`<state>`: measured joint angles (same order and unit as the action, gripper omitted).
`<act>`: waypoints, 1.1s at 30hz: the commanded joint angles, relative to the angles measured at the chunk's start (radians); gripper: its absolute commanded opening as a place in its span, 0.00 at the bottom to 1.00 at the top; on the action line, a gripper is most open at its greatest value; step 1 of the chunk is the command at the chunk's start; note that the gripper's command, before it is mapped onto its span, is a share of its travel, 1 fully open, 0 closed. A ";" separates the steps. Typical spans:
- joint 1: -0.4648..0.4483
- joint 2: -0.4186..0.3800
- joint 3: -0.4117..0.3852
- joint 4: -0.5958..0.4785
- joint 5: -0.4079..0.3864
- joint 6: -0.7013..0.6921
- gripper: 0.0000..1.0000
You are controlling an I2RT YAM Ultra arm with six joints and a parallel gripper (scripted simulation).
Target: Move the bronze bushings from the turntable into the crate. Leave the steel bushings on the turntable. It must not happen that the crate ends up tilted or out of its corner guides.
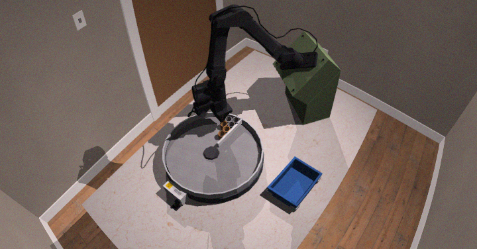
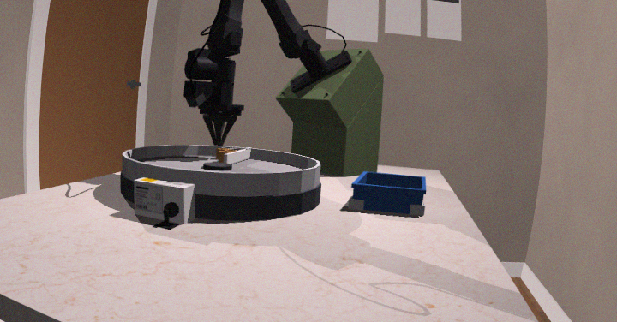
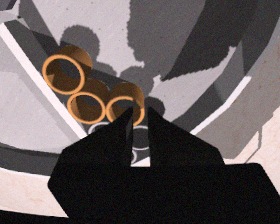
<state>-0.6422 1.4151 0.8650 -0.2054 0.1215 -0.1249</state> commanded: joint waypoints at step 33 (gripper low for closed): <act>0.001 -0.031 -0.009 0.020 -0.010 -0.003 0.13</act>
<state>-0.6422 1.4151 0.8513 -0.1970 0.1215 -0.1249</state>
